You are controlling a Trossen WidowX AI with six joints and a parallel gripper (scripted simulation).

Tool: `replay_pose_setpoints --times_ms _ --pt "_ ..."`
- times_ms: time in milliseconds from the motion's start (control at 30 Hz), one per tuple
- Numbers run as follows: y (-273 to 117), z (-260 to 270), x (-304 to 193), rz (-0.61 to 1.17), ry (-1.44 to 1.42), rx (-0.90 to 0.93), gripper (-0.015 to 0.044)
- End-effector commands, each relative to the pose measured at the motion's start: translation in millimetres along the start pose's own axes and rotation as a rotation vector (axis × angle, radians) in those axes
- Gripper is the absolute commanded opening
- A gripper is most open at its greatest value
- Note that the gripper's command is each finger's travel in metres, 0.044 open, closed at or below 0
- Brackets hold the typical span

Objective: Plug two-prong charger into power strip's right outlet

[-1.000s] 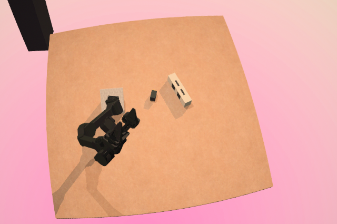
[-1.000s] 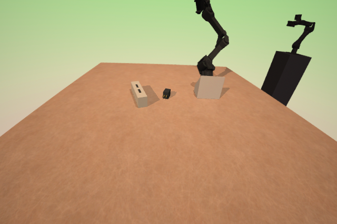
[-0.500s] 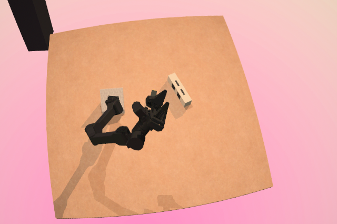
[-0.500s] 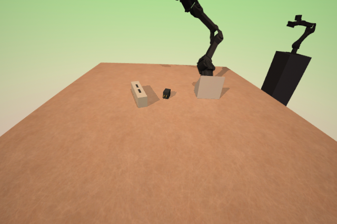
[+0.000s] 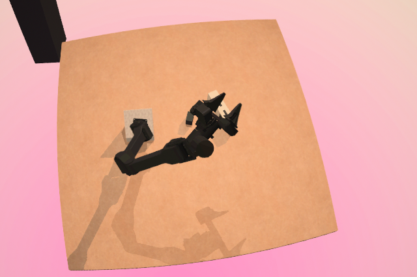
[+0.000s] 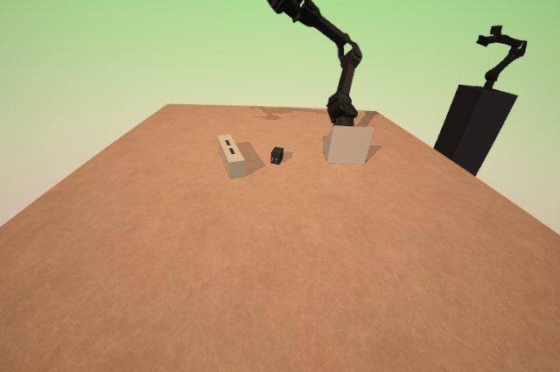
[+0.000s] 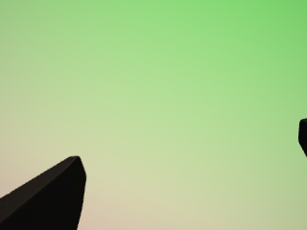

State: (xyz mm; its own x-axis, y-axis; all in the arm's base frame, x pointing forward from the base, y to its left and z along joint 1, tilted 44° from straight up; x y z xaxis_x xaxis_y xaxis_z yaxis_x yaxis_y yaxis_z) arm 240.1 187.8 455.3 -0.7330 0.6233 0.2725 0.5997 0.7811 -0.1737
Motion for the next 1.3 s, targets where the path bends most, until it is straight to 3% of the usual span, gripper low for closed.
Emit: replay_pose_setpoints --times_ms 0,600,1267 --pt "22.9 26.4 -15.9 0.07 0.076 0.099 0.044" --pt "84.6 154.1 -72.9 0.45 0.313 0.512 0.044" --pt "88.7 284.2 -109.8 0.901 0.359 0.888 0.044"
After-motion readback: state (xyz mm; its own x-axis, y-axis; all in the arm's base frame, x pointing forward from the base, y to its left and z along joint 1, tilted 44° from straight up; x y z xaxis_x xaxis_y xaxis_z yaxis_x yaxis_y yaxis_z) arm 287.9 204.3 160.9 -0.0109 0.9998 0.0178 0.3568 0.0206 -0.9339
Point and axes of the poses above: the point midway between the two fingers, 35 mm back from their tips, its own y axis out along the fingers, its own z axis across the jaws, x = y × z, the point moved 6 cm from there along -y, back along the fingers, and after that the axes turned 8 degrees about -y, right-handed, at the moved point
